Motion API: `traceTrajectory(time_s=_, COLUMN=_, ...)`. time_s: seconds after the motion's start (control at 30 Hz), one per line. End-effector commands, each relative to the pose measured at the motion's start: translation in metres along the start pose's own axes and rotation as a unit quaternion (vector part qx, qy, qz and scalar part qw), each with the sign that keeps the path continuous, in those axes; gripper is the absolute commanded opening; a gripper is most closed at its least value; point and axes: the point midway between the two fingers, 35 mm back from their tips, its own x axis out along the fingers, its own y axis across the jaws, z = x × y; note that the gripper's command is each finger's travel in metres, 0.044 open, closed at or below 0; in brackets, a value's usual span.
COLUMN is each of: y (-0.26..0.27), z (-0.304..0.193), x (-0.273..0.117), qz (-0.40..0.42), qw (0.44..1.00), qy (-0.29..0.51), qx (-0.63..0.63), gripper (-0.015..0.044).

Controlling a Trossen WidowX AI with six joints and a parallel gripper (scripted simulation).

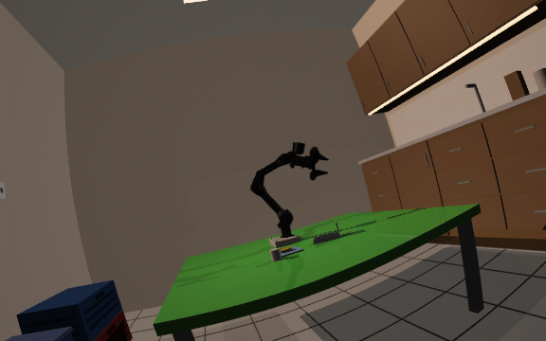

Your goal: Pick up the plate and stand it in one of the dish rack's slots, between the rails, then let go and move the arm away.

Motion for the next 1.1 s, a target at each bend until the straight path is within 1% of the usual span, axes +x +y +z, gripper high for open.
traceTrajectory(time_s=0.0, y=-0.002, z=-0.022, x=0.010, qz=0.015, qw=0.998, qy=0.043, qx=0.033, gripper=0.0400)
traceTrajectory(time_s=0.27, y=-0.007, z=-0.073, x=0.024, qz=0.037, qw=0.984, qy=0.136, qx=0.107, gripper=0.0400)
traceTrajectory(time_s=0.53, y=-0.010, z=-0.127, x=0.027, qz=0.053, qw=0.955, qy=0.225, qx=0.189, gripper=0.0400)
traceTrajectory(time_s=0.8, y=-0.008, z=-0.181, x=0.021, qz=0.063, qw=0.910, qy=0.305, qx=0.275, gripper=0.0400)
traceTrajectory(time_s=1.07, y=-0.003, z=-0.230, x=0.006, qz=0.068, qw=0.851, qy=0.374, qx=0.362, gripper=0.0400)
